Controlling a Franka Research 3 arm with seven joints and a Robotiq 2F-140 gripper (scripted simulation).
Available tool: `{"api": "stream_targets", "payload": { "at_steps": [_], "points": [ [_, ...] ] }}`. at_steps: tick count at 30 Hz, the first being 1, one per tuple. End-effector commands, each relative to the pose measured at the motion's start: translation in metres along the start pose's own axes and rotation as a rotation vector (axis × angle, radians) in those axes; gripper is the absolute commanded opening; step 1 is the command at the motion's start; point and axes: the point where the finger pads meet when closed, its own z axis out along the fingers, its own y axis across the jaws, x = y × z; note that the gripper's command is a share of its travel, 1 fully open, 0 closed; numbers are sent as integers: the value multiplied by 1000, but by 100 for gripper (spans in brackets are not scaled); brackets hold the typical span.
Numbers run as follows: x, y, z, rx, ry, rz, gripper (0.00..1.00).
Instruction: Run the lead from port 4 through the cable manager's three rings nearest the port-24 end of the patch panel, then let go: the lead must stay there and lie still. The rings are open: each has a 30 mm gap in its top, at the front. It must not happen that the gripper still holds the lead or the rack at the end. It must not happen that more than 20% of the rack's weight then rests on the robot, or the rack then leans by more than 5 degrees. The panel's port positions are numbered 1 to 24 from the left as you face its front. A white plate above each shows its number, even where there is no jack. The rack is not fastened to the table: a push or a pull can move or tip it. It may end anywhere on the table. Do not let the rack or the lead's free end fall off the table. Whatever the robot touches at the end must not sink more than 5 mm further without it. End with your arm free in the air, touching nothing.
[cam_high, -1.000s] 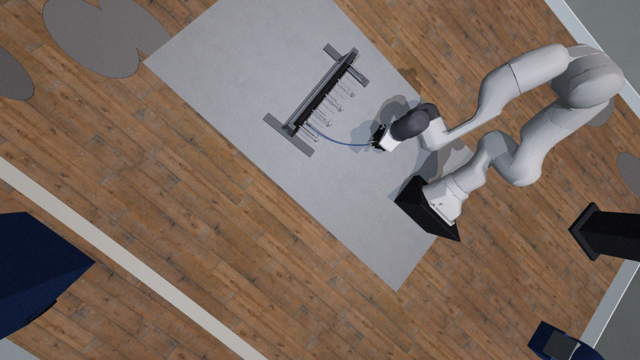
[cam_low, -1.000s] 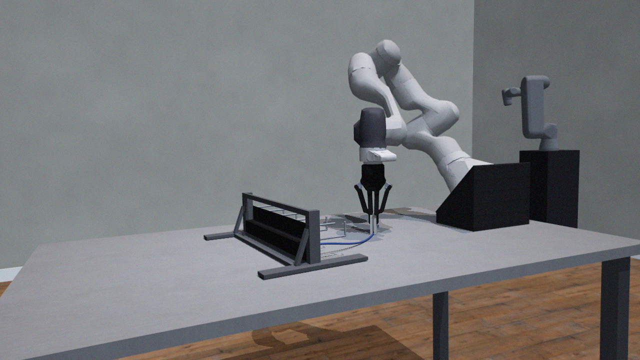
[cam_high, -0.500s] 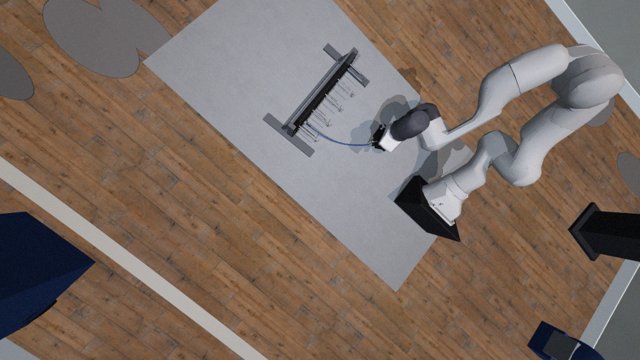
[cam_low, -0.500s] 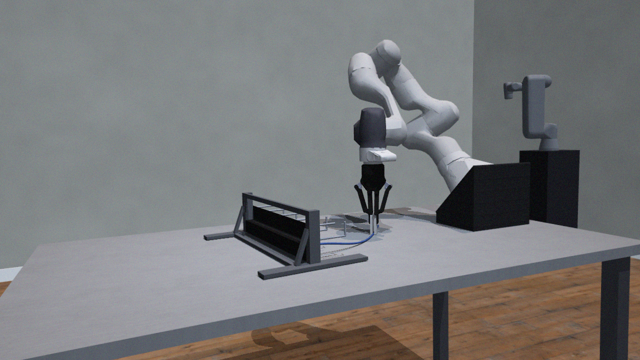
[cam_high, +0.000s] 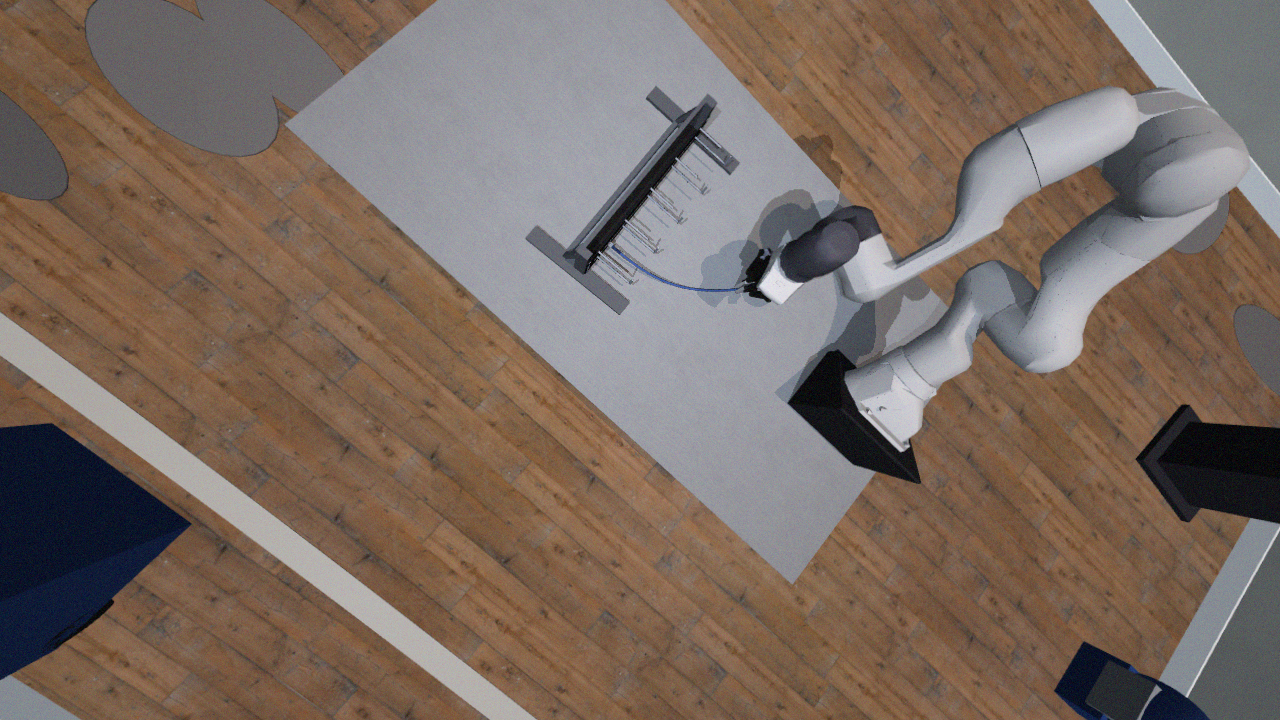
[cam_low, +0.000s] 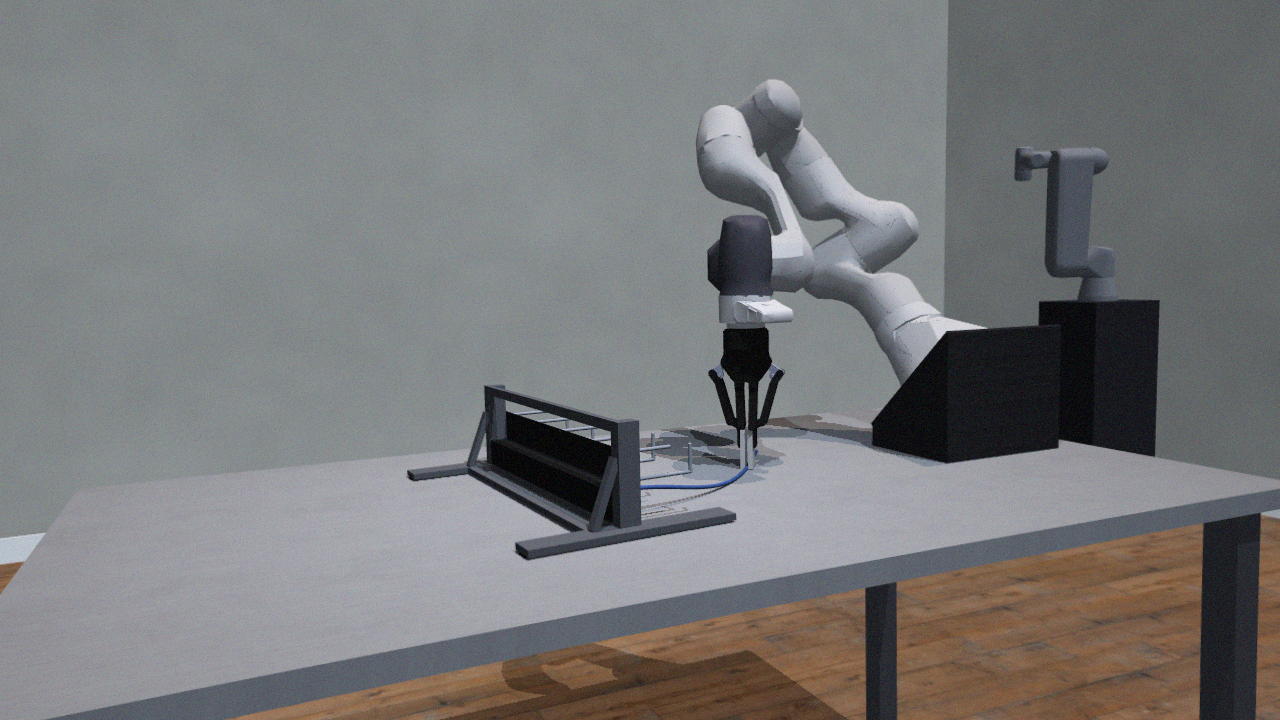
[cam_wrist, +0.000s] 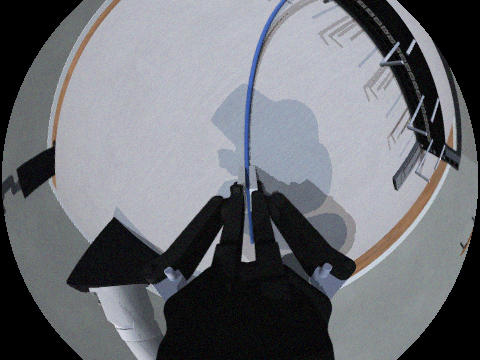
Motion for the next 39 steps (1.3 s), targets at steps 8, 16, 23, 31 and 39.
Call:
{"api": "stream_targets", "payload": {
  "at_steps": [8, 16, 23, 31, 39],
  "points": [
    [1, 1, -3, -1, 3, 3, 0],
    [1, 1, -9, -1, 3, 3, 0],
    [1, 1, -14, -1, 3, 3, 0],
    [1, 0, -24, -1, 3, 3, 0],
    [1, 0, -31, -1, 3, 3, 0]
  ]
}}
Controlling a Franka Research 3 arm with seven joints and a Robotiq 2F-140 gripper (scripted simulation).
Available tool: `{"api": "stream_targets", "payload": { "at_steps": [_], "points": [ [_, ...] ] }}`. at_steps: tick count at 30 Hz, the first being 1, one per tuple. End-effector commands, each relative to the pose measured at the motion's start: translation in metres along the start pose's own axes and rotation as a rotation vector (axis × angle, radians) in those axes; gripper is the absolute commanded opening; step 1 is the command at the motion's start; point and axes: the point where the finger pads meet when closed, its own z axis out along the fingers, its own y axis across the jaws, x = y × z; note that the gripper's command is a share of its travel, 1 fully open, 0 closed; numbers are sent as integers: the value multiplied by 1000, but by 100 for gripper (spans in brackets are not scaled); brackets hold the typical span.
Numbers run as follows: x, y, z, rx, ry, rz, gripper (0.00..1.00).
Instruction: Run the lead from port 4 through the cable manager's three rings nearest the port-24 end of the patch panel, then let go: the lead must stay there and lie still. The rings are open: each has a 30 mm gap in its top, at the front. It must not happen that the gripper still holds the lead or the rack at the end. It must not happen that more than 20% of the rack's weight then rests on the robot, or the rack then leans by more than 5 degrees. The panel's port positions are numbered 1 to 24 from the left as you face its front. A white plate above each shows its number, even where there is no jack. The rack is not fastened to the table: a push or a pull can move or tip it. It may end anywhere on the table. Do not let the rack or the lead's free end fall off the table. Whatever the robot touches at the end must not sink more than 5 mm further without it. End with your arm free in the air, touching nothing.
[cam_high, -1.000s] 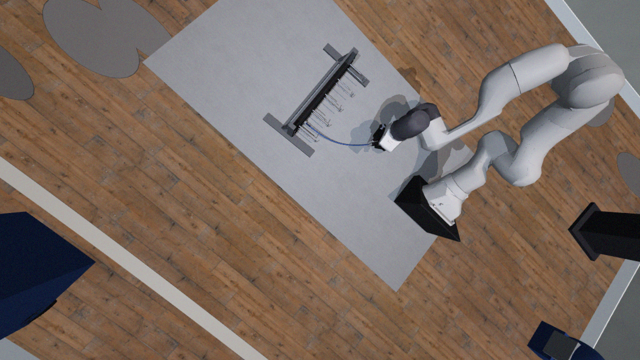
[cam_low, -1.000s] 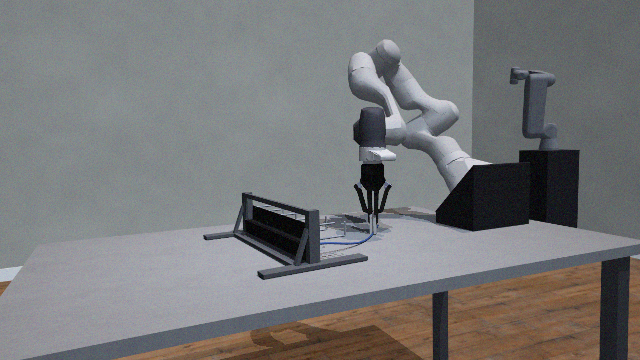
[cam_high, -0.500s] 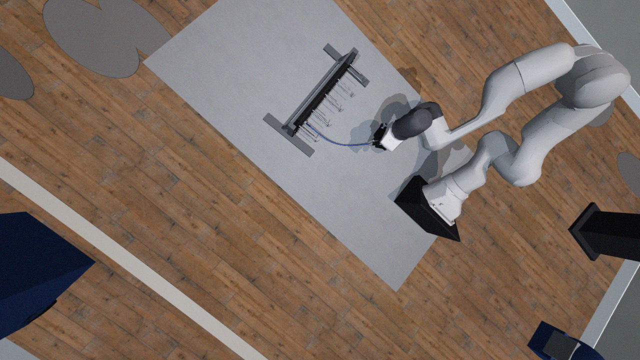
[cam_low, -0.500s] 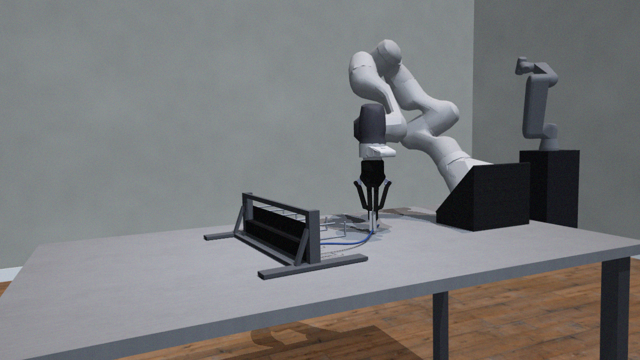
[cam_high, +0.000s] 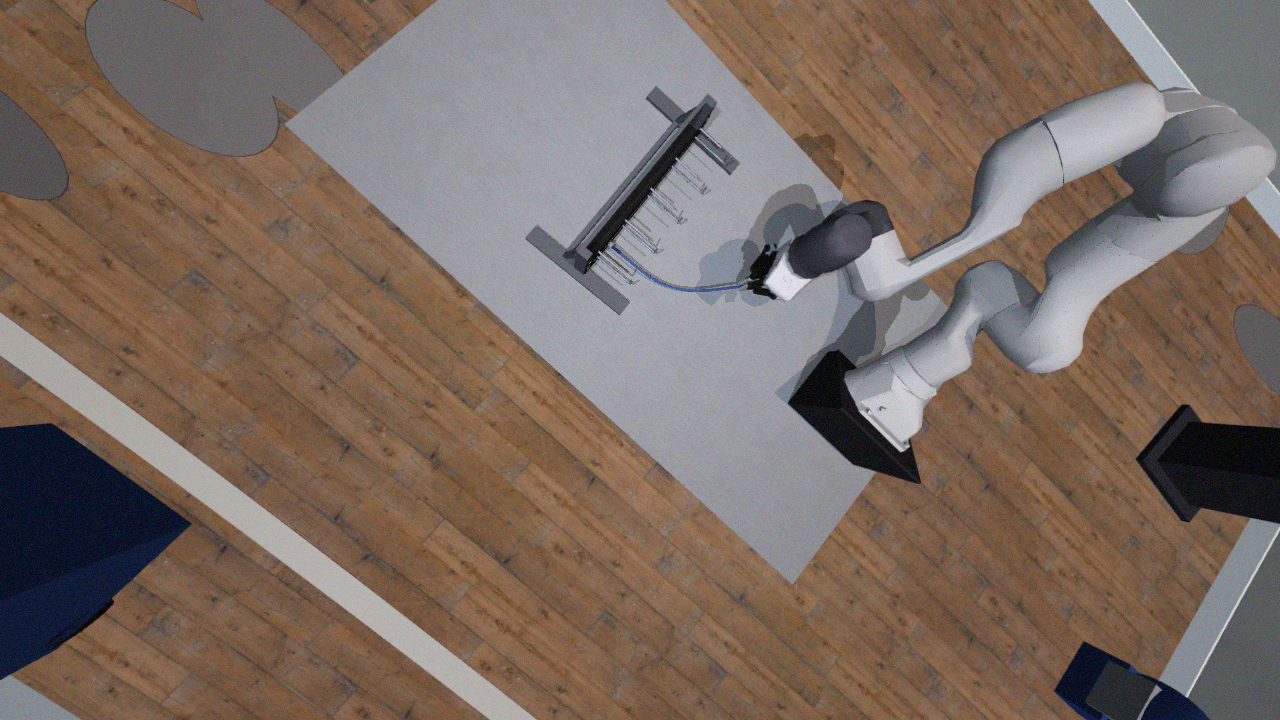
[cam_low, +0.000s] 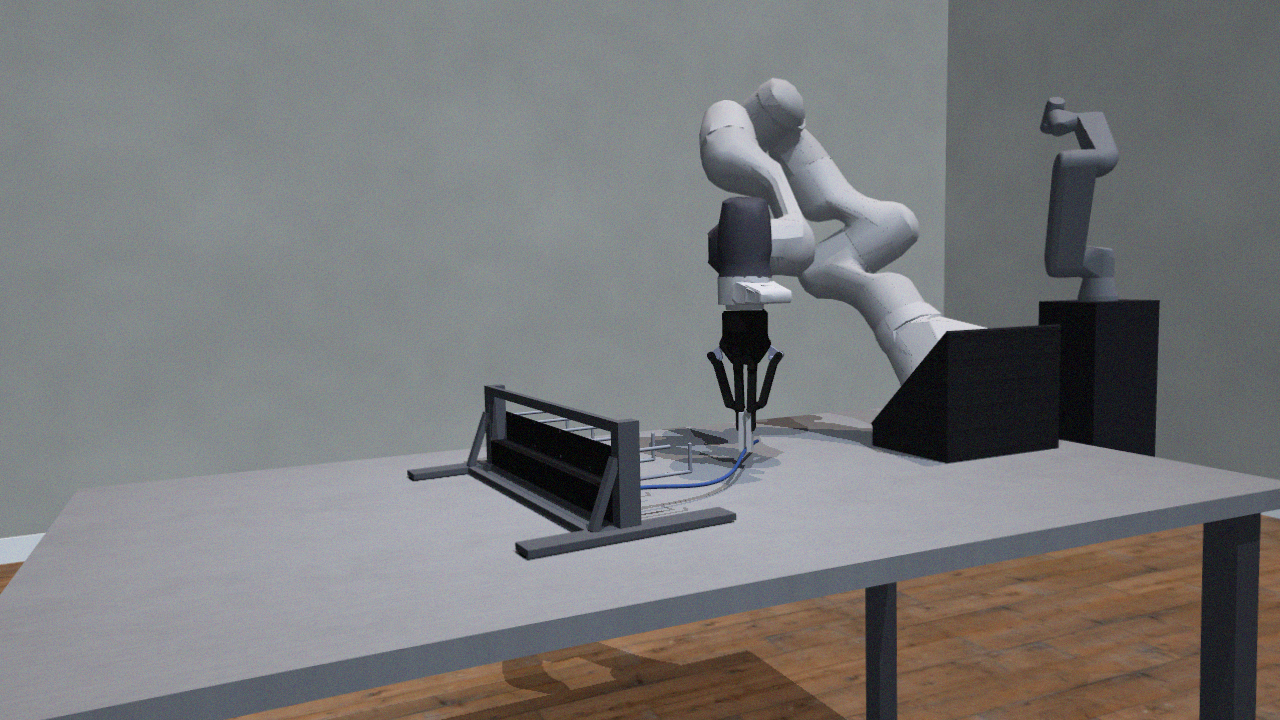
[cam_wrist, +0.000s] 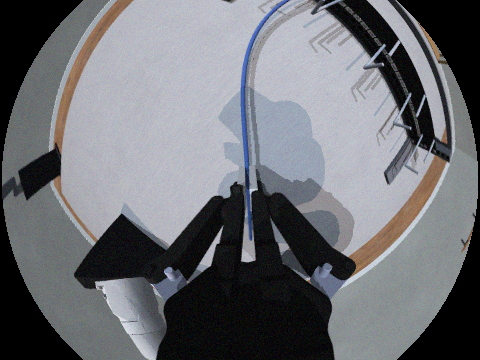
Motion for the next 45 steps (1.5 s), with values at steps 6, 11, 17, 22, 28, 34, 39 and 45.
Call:
{"api": "stream_targets", "payload": {
  "at_steps": [6, 11, 17, 22, 28, 34, 39, 45],
  "points": [
    [-3, -1, -6, 0, -10, -10, 0],
    [-3, -1, -9, 0, -10, -10, 0],
    [-3, -1, -10, 0, -10, -10, 0],
    [-3, -1, -10, 0, -10, -10, 0],
    [6, 34, -25, 0, -10, -105, 0],
    [27, 117, -62, 0, -7, -294, 0],
    [54, 225, -109, -13, 20, -330, 0],
    [69, 284, -135, -29, 45, -368, 0]
  ]
}}
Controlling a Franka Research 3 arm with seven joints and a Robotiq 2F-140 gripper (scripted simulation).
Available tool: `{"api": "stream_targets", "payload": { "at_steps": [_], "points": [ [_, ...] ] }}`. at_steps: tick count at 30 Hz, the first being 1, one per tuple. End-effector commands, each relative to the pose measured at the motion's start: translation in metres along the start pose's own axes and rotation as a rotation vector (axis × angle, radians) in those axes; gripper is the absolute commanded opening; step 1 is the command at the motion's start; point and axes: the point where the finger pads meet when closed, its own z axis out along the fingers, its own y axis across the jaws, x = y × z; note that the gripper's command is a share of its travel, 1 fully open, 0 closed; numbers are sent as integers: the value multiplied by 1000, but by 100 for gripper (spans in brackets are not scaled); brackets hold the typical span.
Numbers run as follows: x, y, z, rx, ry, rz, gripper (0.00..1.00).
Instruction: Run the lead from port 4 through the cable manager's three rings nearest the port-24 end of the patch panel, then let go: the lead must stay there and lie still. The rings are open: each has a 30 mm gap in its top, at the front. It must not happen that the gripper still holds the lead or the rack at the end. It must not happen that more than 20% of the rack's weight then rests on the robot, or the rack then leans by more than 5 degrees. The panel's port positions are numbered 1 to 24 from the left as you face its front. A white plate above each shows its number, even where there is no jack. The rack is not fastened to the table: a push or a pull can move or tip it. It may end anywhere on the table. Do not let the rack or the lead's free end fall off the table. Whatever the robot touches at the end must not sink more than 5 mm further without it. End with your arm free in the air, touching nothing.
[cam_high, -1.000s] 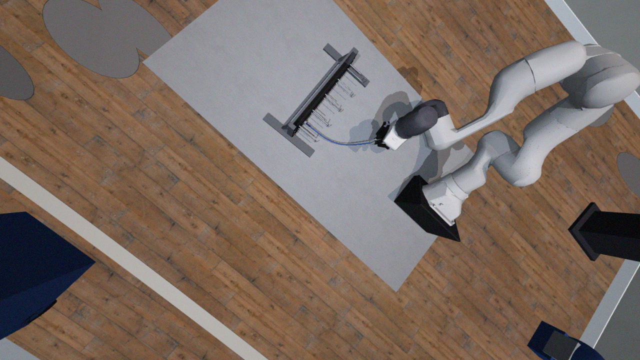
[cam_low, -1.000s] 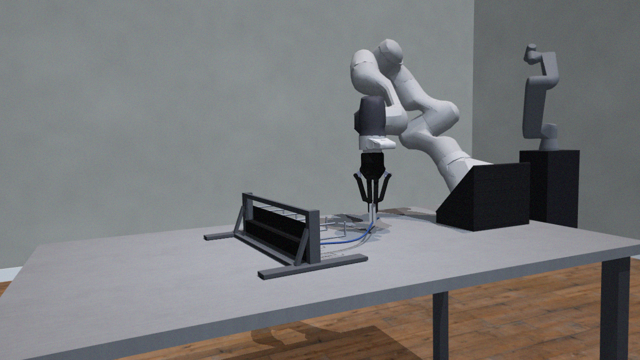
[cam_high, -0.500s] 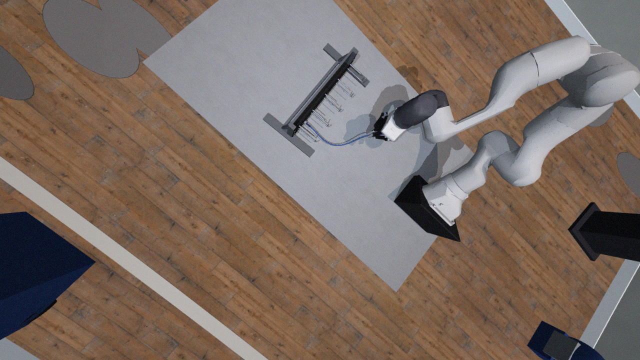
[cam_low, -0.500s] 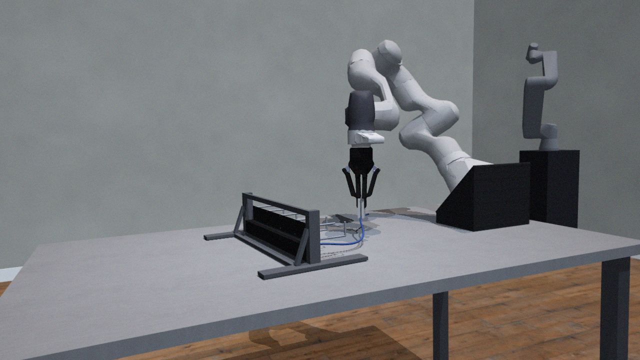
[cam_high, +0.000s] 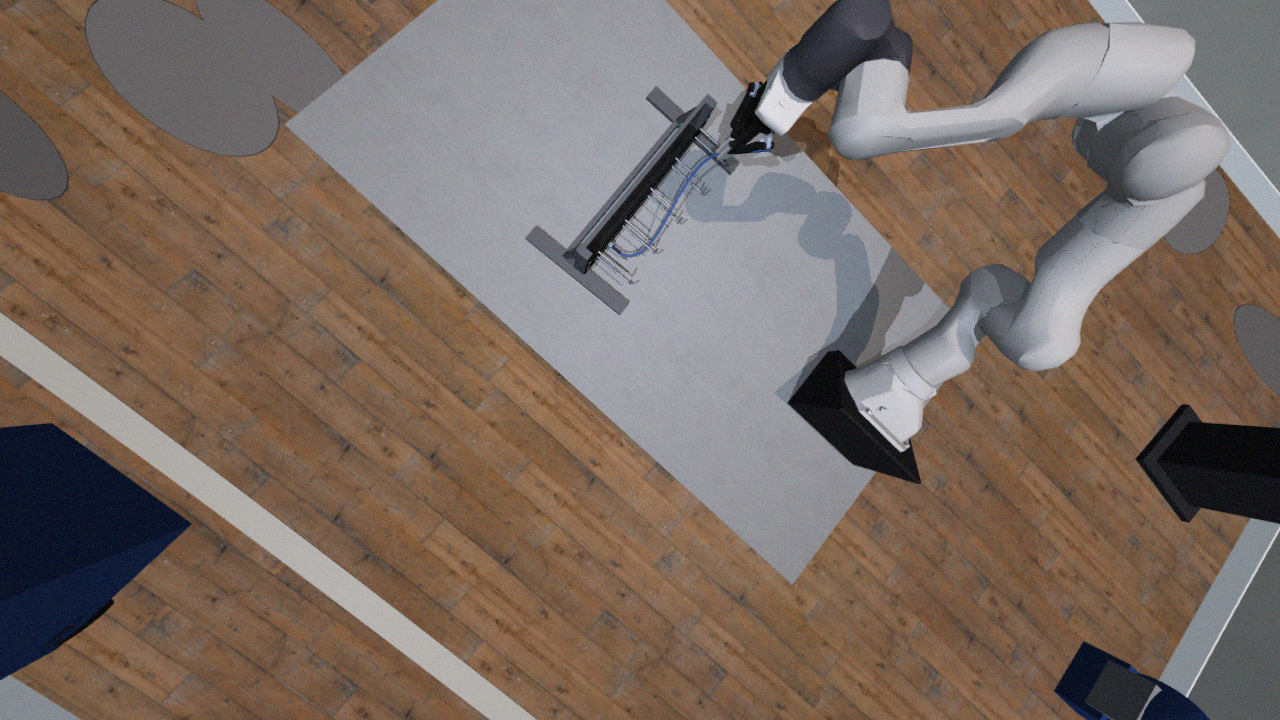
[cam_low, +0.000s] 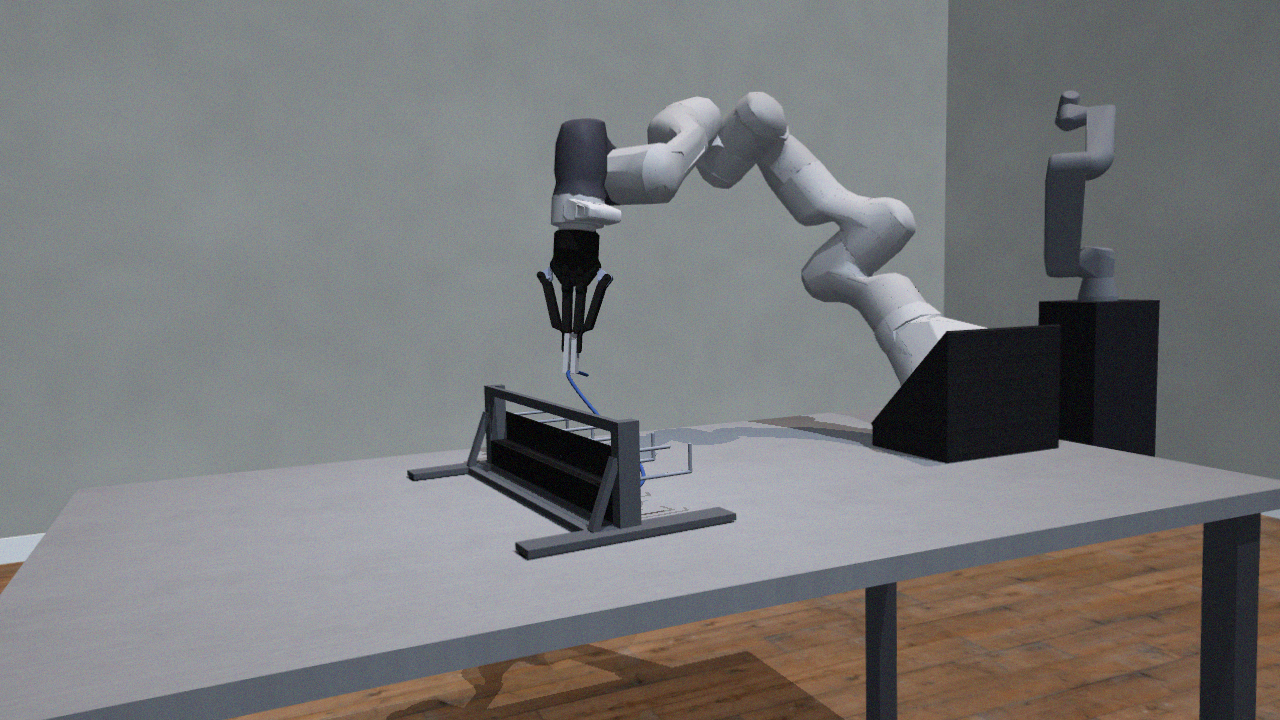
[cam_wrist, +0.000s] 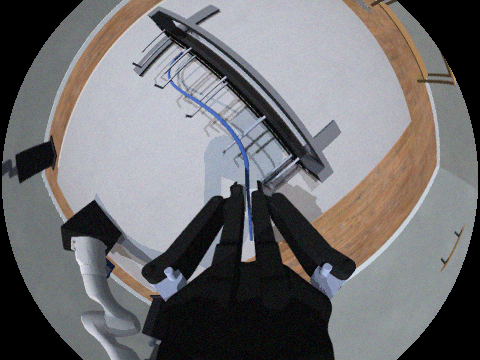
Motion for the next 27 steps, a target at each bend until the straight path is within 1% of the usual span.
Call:
{"api": "stream_targets", "payload": {
  "at_steps": [1, 4, 6, 7, 16, 27],
  "points": [
    [-7, 6, 0, 34, -27, -276, 0],
    [-7, 7, -1, 41, -31, -340, 0],
    [-7, 7, -1, 41, -31, -340, 0],
    [-7, 7, -1, 52, -40, -414, 0],
    [-7, 7, -1, 83, -66, -670, 0],
    [-7, 7, -1, 83, -66, -673, 0]
  ]
}}
